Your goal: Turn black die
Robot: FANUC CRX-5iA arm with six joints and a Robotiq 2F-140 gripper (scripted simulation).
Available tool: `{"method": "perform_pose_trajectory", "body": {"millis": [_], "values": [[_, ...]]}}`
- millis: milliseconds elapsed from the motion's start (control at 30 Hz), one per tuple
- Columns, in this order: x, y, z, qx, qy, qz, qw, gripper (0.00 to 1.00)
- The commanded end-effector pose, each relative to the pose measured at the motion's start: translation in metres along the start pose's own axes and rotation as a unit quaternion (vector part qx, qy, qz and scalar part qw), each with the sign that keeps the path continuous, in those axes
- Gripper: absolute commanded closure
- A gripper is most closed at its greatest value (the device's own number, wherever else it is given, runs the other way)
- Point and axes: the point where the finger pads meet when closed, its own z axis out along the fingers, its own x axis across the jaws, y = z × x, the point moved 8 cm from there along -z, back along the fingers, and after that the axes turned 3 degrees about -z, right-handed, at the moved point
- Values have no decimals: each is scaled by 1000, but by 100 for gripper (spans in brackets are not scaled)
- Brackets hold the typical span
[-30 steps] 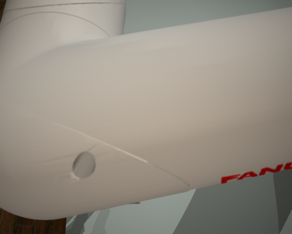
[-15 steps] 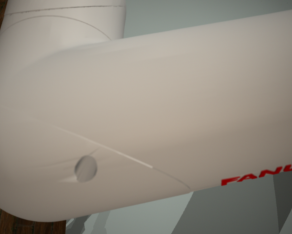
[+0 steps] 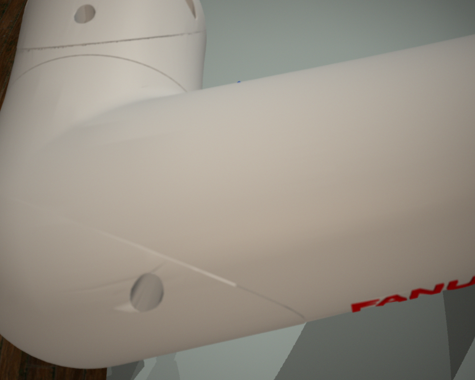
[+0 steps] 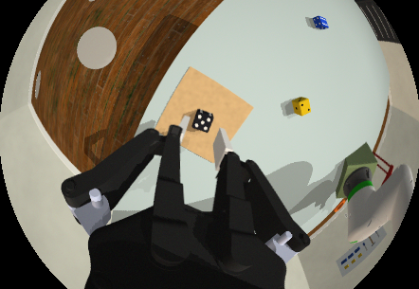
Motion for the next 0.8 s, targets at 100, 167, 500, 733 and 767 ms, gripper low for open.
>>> {"method": "perform_pose_trajectory", "body": {"millis": [100, 167, 500, 733, 767], "values": [[0, 0, 7, 0, 0, 0, 1000, 65], [0, 0, 10, 0, 0, 0, 1000, 65], [0, 0, 26, 0, 0, 0, 1000, 65], [0, 0, 31, 0, 0, 0, 1000, 65], [0, 0, 32, 0, 0, 0, 1000, 65]]}}
